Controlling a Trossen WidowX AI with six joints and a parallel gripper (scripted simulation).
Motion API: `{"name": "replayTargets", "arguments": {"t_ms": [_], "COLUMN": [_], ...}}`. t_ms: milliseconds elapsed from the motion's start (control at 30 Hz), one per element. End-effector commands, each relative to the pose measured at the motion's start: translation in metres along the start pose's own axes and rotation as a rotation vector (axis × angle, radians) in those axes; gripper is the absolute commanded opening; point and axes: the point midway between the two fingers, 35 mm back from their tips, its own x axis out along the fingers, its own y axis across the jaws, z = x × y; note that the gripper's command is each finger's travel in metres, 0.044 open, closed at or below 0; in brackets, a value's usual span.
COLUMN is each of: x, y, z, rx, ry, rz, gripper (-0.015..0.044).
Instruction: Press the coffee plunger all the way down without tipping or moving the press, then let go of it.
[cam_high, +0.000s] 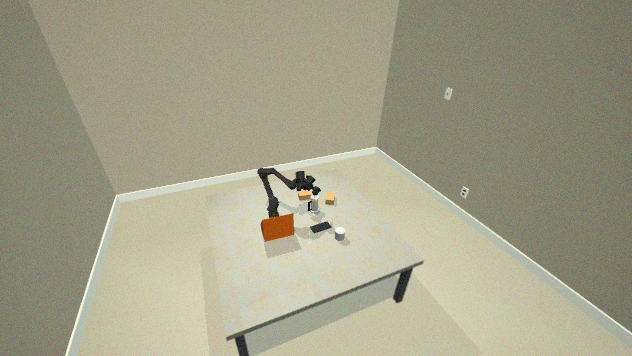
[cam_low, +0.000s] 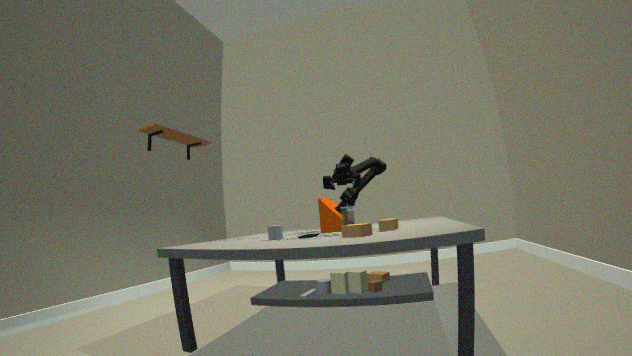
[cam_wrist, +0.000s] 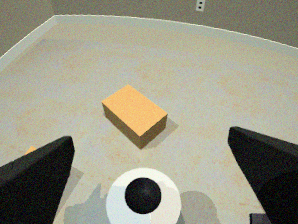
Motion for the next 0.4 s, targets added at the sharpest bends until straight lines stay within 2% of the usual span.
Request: {"name": "replayTargets", "arguments": {"t_ms": [0, 367], "x": [-0.0197, -0.0194], "y": [0.0066, 0.0058], "z": [0.0157, 0.0147], "rx": [-0.006, -0.006], "ry": [0.0, 0.0], "rz": [0.01, 0.01], "gripper": [0.044, 0.044]}}
